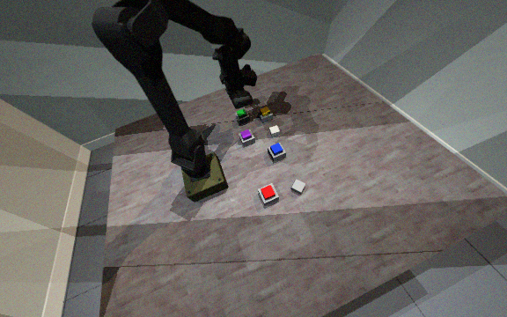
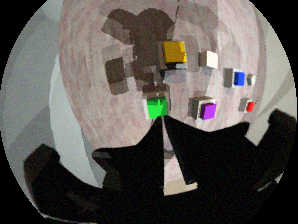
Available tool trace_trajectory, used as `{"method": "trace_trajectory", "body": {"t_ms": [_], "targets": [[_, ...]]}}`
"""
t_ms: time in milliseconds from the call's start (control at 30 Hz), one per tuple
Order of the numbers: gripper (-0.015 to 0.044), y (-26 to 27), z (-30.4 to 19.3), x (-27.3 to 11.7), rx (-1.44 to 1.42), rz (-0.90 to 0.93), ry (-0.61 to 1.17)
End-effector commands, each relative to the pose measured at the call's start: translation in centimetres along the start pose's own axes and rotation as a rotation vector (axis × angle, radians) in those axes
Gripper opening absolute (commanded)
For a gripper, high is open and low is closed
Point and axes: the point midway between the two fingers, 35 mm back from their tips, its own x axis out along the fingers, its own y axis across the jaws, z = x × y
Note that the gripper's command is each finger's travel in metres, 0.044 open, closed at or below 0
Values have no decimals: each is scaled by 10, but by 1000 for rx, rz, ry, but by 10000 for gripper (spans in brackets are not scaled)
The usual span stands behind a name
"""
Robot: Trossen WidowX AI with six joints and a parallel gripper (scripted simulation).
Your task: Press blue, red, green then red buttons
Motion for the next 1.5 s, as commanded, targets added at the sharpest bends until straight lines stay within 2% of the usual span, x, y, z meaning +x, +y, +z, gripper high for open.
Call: {"method": "trace_trajectory", "body": {"t_ms": [0,733,1467], "targets": [[20,1,1,6,5,4,-6],[20,1,1,39,5,4,-5],[20,1,1,39,5,4,-5]]}}
